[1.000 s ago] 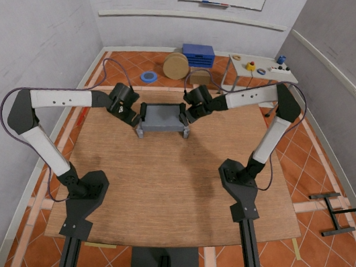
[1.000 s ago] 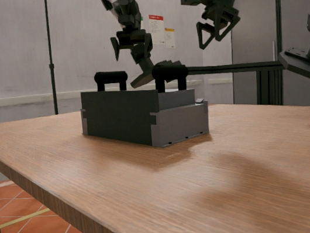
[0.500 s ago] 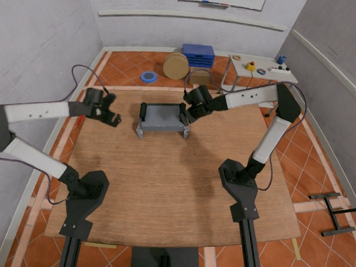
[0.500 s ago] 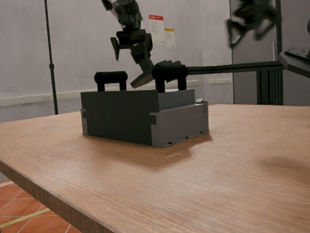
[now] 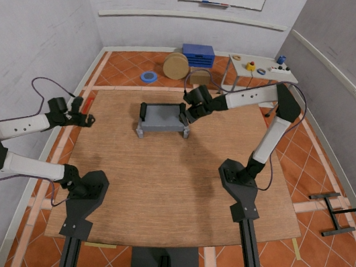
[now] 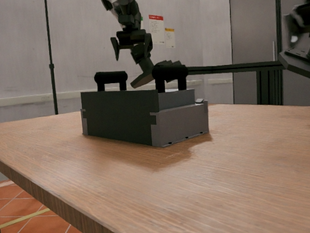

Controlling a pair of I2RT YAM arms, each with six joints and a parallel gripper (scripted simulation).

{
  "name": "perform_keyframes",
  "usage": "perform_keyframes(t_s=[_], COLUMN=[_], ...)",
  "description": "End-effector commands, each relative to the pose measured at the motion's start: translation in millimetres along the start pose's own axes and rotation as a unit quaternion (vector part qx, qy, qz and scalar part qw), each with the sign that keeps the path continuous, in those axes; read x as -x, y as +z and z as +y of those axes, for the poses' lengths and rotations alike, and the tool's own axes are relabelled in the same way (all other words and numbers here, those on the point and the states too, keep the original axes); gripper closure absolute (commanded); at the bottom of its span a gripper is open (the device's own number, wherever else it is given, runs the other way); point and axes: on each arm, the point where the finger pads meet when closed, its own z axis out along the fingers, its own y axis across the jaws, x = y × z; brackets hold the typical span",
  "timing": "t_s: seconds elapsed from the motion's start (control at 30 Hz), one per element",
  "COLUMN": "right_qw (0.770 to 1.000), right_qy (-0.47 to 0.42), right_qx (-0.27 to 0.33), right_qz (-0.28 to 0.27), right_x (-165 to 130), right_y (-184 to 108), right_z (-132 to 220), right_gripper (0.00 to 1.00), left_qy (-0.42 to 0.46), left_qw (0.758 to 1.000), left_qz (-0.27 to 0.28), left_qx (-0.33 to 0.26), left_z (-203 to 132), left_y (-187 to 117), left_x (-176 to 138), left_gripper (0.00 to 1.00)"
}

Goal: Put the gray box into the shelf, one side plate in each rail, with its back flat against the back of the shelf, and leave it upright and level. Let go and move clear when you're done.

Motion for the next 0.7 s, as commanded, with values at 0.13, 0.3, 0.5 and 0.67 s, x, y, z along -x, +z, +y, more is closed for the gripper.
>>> perform_keyframes(t_s=[0.13,0.3,0.5,0.67], right_qw=[1.0,1.0,1.0,1.0], right_qy=[0.001,0.001,0.001,0.001], right_qx=[0.005,0.005,0.005,0.005], right_qz=[-0.012,-0.012,-0.012,-0.012], right_x=[6,6,6,6], right_y=[-4,-4,-4,-4], right_z=[1,1,1,1], right_gripper=[0.0,0.0,0.0,0.0], left_qy=[-0.029,-0.04,-0.049,-0.047], left_qw=[0.998,0.998,0.998,0.998], left_qz=[-0.053,-0.053,-0.045,-0.045], left_qx=[-0.002,0.009,0.023,0.016], left_z=[59,76,88,83], left_y=[6,7,8,9], left_x=[-4,-10,-16,-14], left_gripper=[0.0,0.0,0.0,0.0])
